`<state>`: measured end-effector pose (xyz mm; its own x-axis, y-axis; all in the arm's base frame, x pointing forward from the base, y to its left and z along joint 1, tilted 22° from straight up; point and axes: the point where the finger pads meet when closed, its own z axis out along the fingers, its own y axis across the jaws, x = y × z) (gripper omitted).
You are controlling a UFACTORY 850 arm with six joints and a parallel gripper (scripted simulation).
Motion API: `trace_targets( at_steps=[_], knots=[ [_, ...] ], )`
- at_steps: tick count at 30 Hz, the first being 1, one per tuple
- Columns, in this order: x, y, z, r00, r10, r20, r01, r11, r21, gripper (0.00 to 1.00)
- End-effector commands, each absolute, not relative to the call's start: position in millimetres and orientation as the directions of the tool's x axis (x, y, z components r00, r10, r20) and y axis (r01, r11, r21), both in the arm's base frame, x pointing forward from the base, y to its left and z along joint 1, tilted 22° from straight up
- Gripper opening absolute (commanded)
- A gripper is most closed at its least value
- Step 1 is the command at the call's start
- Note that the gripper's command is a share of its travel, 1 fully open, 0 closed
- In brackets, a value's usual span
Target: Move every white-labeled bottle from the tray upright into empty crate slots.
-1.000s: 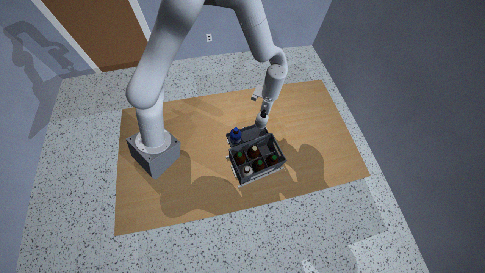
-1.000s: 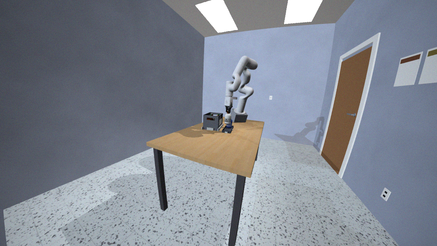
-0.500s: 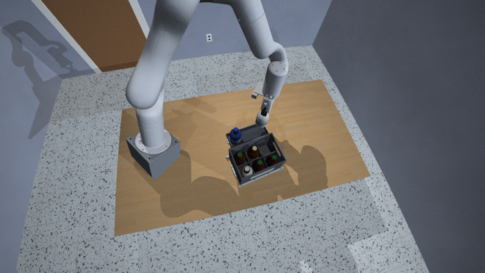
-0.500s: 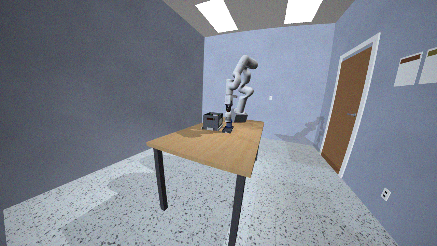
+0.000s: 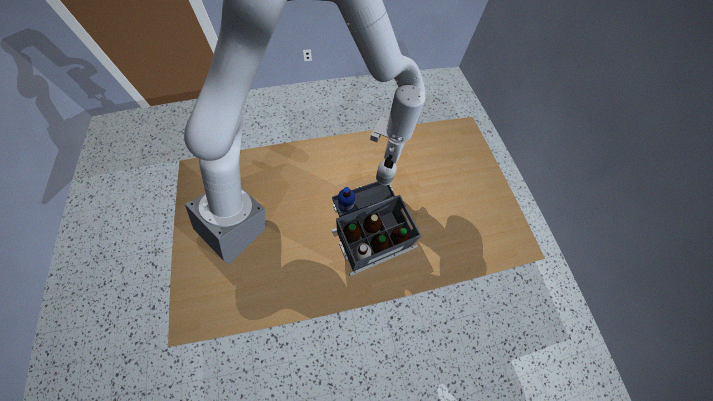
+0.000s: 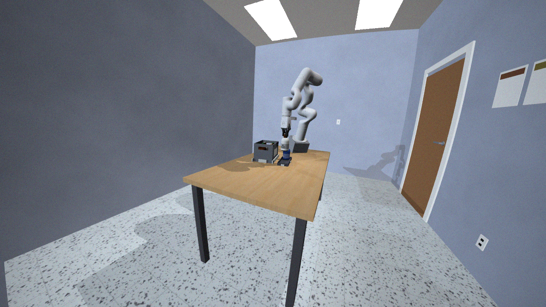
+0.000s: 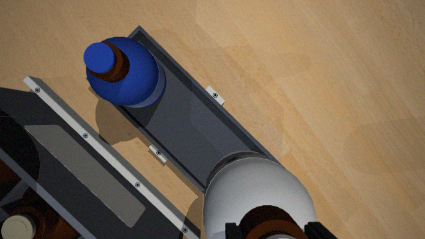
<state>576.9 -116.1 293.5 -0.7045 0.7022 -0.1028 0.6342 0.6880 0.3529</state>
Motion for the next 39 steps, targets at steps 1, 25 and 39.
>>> trace_targets(
  at_steps=[1, 25, 39],
  knots=[
    [576, -118, 301, -0.704, 0.702, -0.105, 0.633, 0.688, 0.354, 0.0],
    [569, -122, 321, -0.704, 0.702, -0.105, 0.633, 0.688, 0.354, 0.0],
    [566, -124, 331, -0.704, 0.702, -0.105, 0.633, 0.688, 0.354, 0.0]
  ],
)
